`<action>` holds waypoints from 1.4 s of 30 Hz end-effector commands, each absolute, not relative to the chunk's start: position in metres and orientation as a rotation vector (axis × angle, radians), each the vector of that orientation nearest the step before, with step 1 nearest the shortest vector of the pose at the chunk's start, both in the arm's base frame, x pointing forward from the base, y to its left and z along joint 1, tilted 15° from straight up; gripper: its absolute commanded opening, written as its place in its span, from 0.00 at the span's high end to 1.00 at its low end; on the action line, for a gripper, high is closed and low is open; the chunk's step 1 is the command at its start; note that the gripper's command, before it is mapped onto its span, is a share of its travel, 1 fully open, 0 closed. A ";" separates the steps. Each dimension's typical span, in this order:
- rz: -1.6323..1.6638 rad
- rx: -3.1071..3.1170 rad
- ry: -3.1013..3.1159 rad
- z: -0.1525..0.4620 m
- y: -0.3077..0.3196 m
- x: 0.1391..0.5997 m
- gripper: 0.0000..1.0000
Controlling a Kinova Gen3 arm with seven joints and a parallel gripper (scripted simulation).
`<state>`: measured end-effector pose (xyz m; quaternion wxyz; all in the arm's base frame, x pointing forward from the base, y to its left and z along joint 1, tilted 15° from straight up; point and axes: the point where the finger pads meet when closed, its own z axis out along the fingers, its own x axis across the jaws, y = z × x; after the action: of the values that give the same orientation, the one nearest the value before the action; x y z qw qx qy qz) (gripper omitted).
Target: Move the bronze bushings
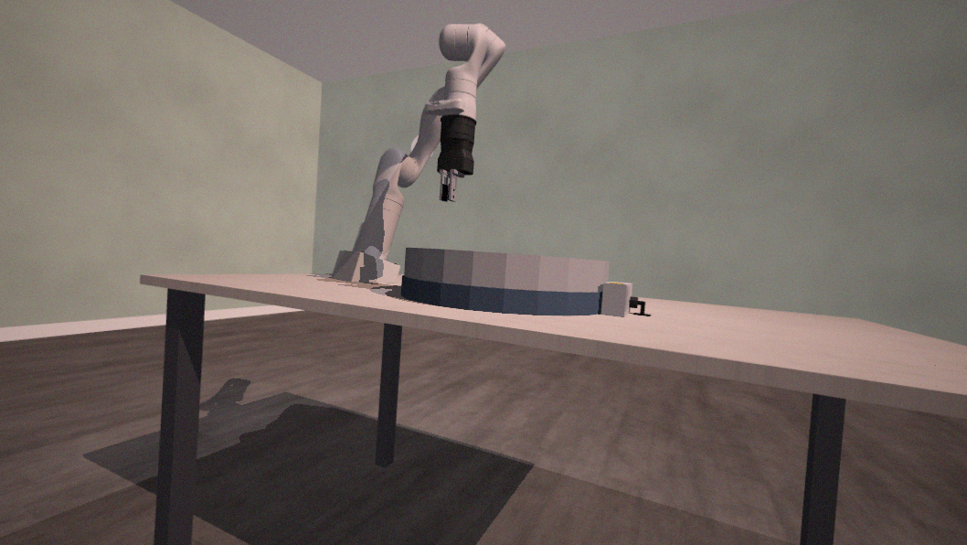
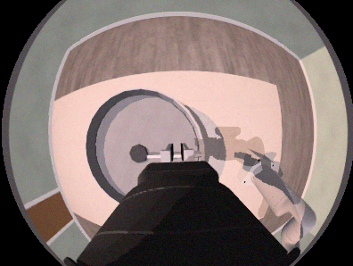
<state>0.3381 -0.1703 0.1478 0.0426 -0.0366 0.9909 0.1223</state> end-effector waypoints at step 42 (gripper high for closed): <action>0.372 -0.111 3.030 0.149 -0.144 0.342 0.24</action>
<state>0.3388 -0.1577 0.1469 0.0412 -0.0267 0.9915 0.1203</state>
